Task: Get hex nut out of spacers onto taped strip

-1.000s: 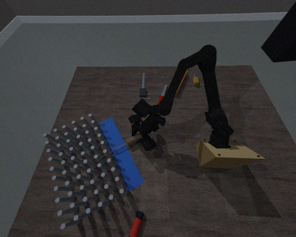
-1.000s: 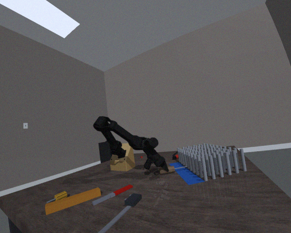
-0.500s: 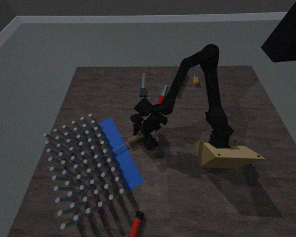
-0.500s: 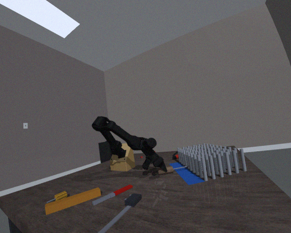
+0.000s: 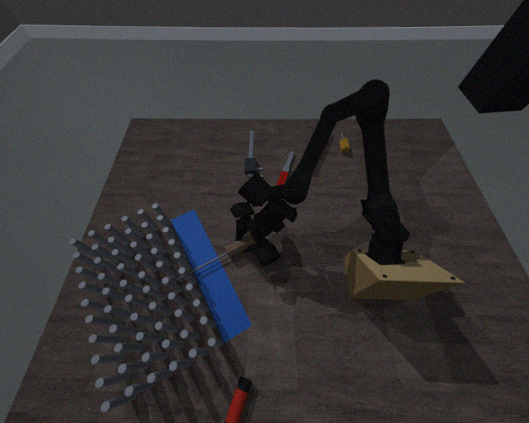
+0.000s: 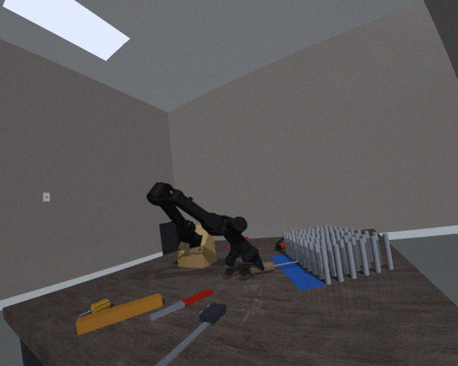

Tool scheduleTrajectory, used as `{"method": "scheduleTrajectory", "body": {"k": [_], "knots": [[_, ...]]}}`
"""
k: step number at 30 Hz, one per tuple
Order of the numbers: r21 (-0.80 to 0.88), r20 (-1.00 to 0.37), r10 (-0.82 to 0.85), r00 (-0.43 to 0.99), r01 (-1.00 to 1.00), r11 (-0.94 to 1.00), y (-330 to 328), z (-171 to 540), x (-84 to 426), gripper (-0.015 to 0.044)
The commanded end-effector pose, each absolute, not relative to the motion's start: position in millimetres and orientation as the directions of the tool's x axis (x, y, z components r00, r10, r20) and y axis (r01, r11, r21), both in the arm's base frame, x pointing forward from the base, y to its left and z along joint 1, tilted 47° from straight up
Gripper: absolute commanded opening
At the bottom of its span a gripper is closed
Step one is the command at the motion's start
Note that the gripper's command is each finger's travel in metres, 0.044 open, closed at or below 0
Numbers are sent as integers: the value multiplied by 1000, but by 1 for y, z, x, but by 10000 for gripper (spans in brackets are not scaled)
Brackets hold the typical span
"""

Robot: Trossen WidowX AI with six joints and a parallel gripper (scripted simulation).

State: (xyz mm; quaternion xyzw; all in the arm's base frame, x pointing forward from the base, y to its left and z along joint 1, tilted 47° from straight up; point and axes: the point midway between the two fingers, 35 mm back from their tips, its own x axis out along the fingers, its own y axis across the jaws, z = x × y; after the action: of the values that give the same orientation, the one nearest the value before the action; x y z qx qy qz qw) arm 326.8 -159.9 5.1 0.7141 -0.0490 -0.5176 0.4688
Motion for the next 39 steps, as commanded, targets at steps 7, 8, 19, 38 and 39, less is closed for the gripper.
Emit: {"method": "scheduleTrajectory", "body": {"k": [7, 8, 19, 38, 39], "knots": [[719, -695, -552, 461, 419, -554, -161, 8, 320, 0], [719, -695, -552, 461, 419, -554, -161, 8, 319, 0], [719, -695, -552, 461, 420, -554, -162, 10, 313, 0], [718, -695, -552, 460, 420, -554, -164, 14, 303, 0], [718, -695, -552, 460, 420, -554, -164, 14, 303, 0]]}}
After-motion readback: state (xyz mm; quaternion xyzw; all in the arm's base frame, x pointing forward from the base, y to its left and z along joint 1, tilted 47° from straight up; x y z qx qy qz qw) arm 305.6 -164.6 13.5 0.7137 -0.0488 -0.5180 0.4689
